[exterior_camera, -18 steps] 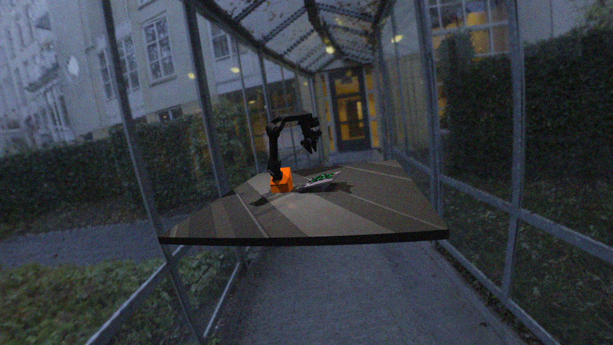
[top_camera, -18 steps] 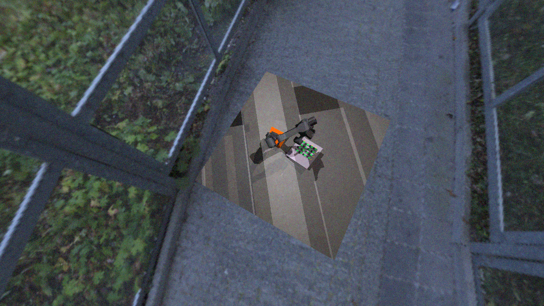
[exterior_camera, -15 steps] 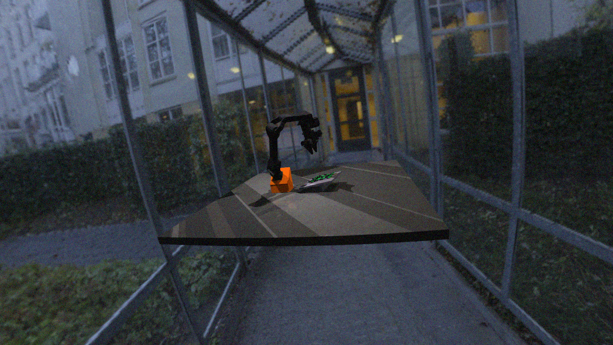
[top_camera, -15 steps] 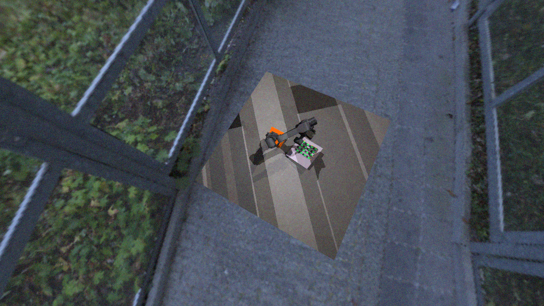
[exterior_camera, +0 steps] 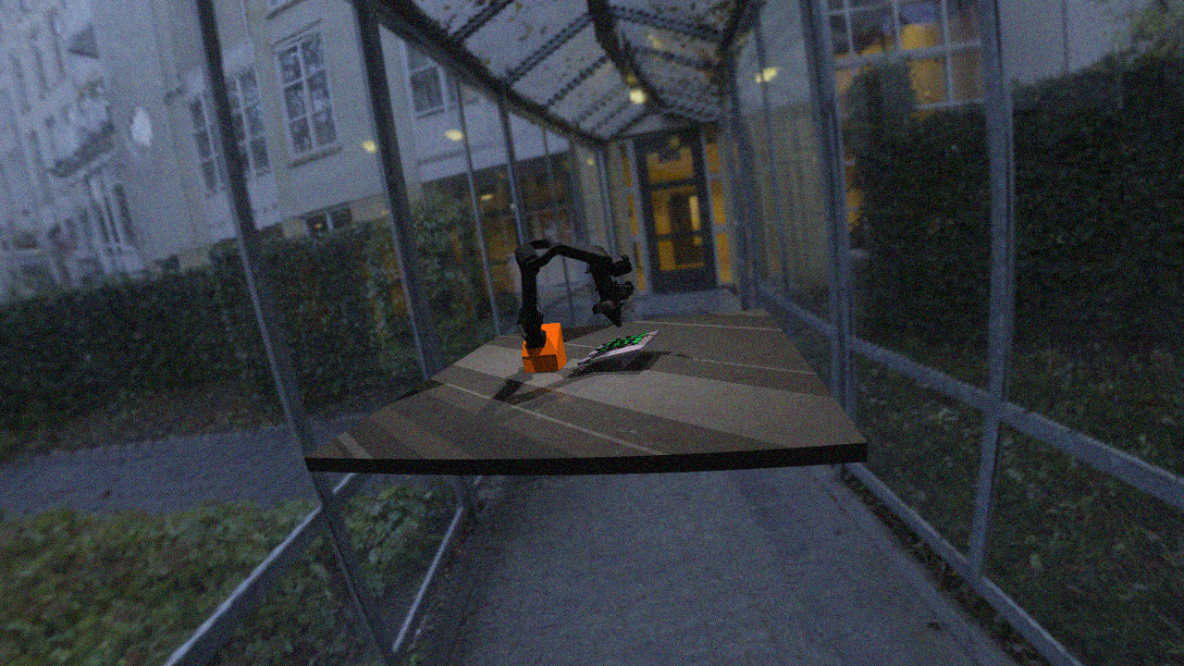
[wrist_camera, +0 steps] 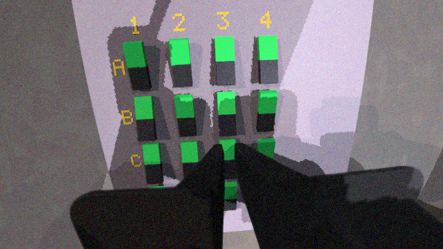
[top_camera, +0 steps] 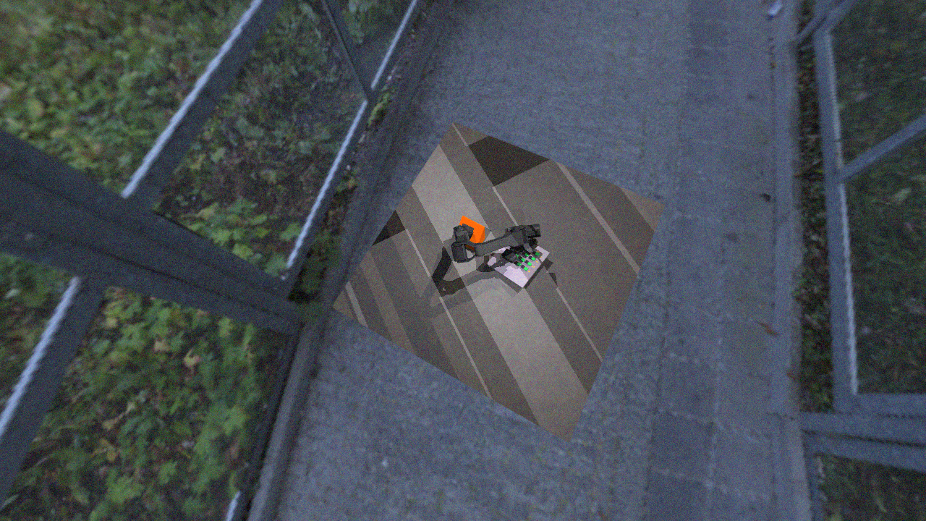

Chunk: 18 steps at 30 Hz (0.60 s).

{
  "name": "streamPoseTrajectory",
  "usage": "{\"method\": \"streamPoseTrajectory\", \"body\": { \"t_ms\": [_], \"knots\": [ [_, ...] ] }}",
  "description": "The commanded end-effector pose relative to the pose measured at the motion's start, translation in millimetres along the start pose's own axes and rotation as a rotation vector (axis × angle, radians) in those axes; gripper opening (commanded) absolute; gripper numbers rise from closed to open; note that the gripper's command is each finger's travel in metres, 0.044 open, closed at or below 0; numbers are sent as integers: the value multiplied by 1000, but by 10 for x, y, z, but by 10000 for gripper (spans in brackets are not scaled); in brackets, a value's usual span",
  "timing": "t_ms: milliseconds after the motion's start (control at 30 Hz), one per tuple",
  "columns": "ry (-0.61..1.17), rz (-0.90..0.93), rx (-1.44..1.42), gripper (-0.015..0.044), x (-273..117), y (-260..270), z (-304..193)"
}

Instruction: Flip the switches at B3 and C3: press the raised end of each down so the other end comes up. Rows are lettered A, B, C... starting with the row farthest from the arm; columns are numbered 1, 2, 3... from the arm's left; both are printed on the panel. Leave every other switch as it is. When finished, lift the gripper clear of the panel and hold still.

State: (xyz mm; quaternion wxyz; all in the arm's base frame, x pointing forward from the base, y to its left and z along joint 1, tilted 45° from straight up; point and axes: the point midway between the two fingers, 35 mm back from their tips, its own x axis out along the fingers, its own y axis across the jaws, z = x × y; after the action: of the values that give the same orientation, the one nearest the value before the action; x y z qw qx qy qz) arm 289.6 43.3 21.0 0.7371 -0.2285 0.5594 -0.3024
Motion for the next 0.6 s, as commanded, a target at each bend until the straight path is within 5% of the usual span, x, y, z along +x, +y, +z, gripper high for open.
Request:
{"method": "streamPoseTrajectory", "body": {
  "t_ms": [0, 567],
  "knots": [
    [-4, -15, -8, 0, 235, -48, -48],
    [-5, -15, -8, 0, 418, -52, -51]
  ]
}}
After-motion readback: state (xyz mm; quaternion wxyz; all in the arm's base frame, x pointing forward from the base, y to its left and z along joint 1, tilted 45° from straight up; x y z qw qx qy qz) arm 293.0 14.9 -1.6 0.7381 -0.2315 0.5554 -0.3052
